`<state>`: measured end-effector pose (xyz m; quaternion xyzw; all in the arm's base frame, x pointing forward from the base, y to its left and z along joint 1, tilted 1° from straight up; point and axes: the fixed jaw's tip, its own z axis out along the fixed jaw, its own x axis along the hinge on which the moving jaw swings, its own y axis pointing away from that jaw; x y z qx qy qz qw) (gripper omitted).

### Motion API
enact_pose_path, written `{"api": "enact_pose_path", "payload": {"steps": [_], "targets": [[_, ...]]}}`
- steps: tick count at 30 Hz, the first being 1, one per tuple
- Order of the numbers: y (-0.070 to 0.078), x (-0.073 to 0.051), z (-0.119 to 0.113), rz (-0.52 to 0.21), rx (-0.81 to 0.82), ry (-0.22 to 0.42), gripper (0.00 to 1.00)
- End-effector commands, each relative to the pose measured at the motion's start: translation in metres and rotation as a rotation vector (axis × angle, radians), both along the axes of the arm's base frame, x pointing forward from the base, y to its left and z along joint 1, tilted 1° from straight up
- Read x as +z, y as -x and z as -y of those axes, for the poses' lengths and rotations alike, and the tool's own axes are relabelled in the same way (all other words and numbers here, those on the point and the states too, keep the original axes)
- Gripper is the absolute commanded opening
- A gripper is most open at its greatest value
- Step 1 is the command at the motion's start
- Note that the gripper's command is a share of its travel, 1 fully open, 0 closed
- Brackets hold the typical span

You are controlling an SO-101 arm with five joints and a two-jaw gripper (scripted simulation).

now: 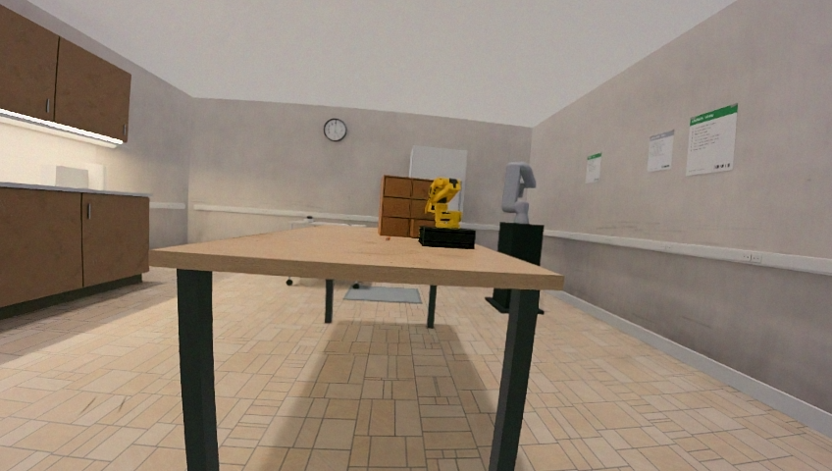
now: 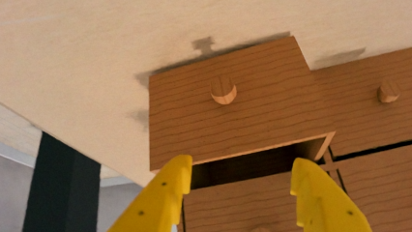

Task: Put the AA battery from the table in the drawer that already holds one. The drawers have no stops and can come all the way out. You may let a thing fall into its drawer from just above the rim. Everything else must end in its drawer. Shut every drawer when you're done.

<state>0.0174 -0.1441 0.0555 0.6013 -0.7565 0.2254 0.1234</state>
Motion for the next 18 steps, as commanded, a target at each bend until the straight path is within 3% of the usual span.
{"api": "enact_pose_path", "payload": {"steps": [1, 18], "targets": [[0.0006, 0.0038, 0.0011, 0.047, -0.082, 0.011, 0.21], [0.0010, 0.0026, -0.0008, 0.229, -0.411, -0.019, 0.21]]}}
